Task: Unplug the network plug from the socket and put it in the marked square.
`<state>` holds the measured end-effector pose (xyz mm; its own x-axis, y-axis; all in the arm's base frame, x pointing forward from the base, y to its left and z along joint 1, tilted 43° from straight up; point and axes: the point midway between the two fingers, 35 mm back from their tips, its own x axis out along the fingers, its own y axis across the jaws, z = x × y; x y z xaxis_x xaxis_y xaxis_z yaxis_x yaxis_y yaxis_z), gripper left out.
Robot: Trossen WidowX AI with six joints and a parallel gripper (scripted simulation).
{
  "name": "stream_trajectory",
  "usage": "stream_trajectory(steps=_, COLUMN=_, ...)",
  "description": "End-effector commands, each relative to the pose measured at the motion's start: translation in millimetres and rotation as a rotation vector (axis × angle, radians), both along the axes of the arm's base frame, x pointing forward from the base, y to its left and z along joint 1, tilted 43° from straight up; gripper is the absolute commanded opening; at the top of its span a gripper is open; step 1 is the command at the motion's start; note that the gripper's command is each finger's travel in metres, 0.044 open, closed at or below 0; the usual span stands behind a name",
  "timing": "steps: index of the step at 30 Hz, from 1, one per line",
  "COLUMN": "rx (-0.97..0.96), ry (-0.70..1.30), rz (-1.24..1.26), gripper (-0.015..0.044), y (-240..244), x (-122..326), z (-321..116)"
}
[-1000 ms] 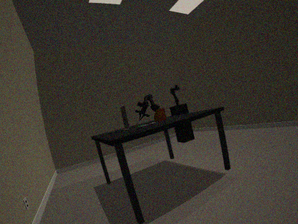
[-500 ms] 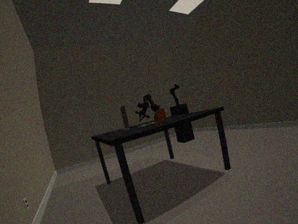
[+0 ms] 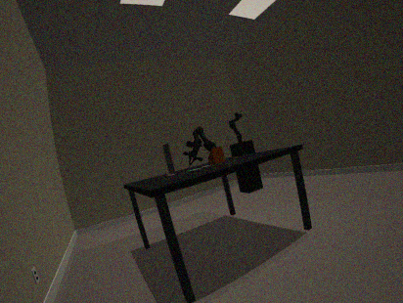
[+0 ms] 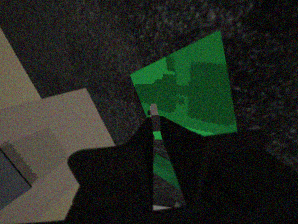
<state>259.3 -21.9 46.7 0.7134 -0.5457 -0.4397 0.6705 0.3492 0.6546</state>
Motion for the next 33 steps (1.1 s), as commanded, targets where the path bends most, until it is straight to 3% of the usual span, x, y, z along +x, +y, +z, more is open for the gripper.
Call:
stream_trajectory(steps=1, rx=-0.001, ry=0.009, rz=0.005, gripper=0.0000, y=-2.7, x=-1.1, z=-5.0)
stream_trajectory(steps=33, rx=-0.011, ry=0.002, rz=0.010, gripper=0.0000, y=-22.1, x=0.2, z=-20.1)
